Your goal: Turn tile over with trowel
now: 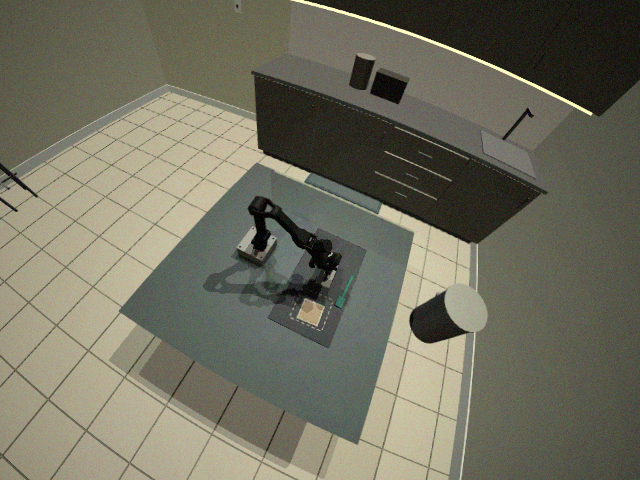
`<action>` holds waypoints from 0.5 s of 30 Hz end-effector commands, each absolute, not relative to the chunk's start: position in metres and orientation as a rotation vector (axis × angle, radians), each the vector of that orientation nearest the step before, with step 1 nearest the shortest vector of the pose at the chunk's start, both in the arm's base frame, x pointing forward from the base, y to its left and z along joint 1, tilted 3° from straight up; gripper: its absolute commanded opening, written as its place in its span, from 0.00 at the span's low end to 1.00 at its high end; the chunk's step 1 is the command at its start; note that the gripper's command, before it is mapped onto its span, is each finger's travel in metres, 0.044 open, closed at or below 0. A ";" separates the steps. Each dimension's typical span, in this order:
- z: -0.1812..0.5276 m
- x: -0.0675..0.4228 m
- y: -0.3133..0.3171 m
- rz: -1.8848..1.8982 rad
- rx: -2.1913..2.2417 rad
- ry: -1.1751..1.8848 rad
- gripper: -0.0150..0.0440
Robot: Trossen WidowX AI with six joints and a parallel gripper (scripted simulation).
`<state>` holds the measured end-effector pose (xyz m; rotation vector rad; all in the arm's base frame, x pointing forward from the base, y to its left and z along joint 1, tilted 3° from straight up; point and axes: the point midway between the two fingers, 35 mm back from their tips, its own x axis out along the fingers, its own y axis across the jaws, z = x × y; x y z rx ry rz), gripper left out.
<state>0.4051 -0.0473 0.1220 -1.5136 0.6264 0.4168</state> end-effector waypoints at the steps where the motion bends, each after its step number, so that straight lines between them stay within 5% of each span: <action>1: 0.127 0.411 -0.056 0.406 -1.514 0.624 0.25; 15: 0.128 0.436 -0.130 0.426 -1.508 0.669 0.25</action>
